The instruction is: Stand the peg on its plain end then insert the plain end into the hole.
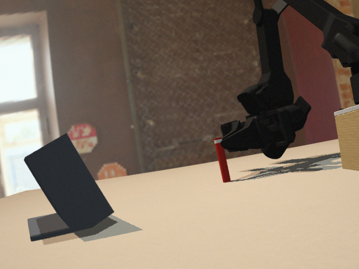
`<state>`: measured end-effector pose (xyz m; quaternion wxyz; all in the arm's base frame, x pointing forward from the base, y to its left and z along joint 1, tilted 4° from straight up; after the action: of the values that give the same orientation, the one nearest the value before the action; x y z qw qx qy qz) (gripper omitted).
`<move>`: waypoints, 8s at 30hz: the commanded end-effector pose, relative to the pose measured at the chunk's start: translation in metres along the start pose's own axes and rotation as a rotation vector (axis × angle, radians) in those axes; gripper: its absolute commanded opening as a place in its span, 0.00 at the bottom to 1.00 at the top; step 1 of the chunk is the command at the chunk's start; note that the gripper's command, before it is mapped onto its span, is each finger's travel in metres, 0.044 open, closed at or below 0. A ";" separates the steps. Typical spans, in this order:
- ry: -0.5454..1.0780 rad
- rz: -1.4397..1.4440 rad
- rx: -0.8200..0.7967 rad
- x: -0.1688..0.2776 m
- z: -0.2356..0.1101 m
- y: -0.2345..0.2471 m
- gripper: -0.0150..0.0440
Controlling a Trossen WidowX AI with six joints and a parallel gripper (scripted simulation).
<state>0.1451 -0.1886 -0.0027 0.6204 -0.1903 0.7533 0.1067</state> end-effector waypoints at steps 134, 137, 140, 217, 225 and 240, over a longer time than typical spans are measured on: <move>1.413 -0.051 -0.078 -0.149 0.071 -0.004 1.00; 1.413 -0.051 -0.078 -0.149 0.071 -0.004 1.00; 1.414 -0.020 -0.051 -0.148 0.071 -0.004 1.00; 0.970 1.534 1.288 -0.136 0.073 -0.003 1.00; 0.862 1.684 1.420 -0.135 0.073 -0.003 1.00; 0.621 1.956 1.658 -0.132 0.073 -0.003 1.00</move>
<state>0.2330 -0.1415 0.1124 0.0196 0.8211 0.5697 -0.0290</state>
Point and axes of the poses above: the point midway between the two fingers, 35 mm back from their tips, its own z axis out along the fingers, its own y axis across the jaws, x = y × z, the point moved 6 cm from there along -z, back along the fingers, and after that the axes turned 3 degrees about -z, right-handed, at the moved point
